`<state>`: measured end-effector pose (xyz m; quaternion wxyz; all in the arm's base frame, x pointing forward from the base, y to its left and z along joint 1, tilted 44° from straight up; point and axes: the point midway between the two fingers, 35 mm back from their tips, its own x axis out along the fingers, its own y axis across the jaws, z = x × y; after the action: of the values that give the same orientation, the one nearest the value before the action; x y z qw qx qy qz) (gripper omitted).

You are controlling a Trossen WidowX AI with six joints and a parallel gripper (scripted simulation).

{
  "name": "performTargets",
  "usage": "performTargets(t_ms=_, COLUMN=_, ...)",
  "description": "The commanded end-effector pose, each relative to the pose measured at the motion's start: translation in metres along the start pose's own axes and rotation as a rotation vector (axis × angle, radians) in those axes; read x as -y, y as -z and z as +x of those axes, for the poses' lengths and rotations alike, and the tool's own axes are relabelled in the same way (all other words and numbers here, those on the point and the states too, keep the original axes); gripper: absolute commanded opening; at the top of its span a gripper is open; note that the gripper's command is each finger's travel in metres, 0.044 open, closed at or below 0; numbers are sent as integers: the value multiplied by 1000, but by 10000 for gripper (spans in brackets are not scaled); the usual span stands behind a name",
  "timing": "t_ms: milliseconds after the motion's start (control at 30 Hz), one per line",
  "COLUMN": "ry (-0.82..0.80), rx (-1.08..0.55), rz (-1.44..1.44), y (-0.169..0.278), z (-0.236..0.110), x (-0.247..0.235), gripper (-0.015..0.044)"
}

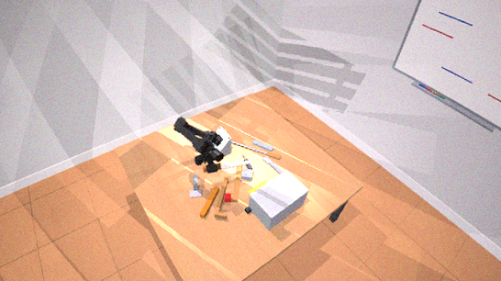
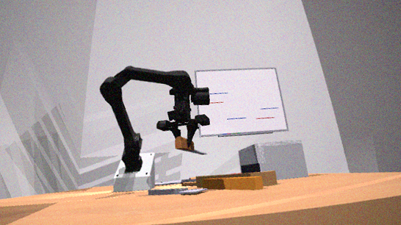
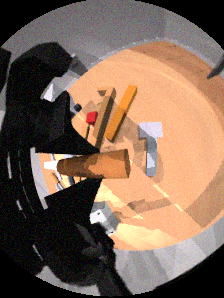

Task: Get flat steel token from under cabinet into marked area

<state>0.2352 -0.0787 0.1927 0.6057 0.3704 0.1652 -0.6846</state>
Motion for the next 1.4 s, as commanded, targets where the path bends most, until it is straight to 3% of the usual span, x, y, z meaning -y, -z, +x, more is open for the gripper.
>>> performTargets(t_ms=0, ry=-2, rx=-14, rz=36, y=0, z=-2, x=0, gripper=0)
performTargets(t_ms=1367, ry=1, rx=-14, rz=361, y=0, z=-2, x=0, gripper=0)
